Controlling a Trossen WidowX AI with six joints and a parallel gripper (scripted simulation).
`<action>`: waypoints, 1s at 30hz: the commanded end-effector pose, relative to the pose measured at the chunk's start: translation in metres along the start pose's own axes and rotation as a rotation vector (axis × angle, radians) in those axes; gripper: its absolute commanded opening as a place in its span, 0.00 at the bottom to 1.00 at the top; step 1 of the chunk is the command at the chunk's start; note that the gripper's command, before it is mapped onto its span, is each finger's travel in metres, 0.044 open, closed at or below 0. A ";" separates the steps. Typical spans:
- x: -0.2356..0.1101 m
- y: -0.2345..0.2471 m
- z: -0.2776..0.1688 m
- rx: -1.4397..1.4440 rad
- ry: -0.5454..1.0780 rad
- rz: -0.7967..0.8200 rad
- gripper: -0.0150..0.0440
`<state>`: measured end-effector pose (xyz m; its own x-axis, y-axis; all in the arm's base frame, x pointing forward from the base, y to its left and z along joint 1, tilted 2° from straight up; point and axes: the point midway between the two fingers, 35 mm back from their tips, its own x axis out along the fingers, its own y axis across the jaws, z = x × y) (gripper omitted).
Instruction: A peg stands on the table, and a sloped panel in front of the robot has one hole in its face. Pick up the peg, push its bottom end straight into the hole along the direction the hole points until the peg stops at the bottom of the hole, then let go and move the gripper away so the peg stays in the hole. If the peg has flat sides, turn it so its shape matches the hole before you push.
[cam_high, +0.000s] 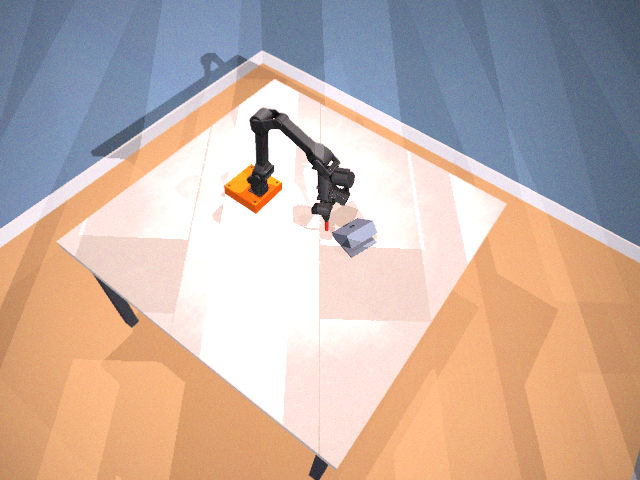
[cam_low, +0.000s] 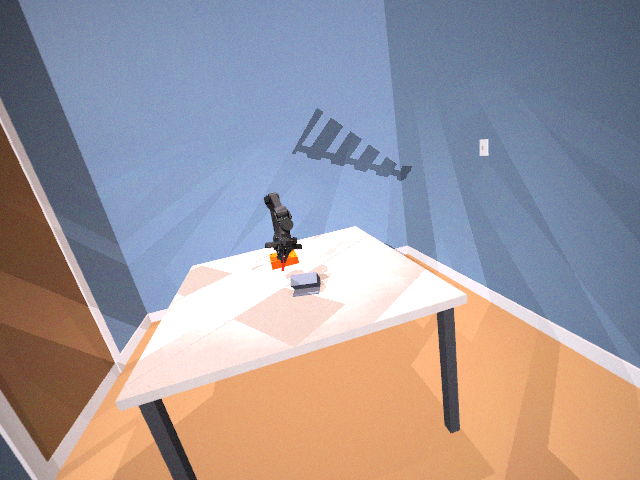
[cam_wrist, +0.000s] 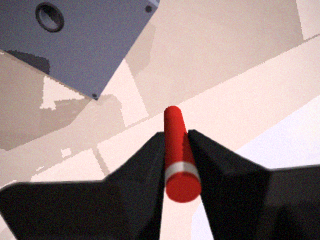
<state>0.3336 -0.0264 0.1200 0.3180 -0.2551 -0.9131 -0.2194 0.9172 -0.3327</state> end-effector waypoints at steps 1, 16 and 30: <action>0.000 0.004 -0.001 -0.028 -0.005 -0.010 0.25; -0.008 0.021 0.006 -0.131 -0.056 -0.038 0.25; -0.015 0.037 0.011 -0.223 -0.105 -0.064 0.25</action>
<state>0.3328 0.0128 0.1257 0.4251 -0.2612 -0.8667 -0.3767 0.8196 -0.4317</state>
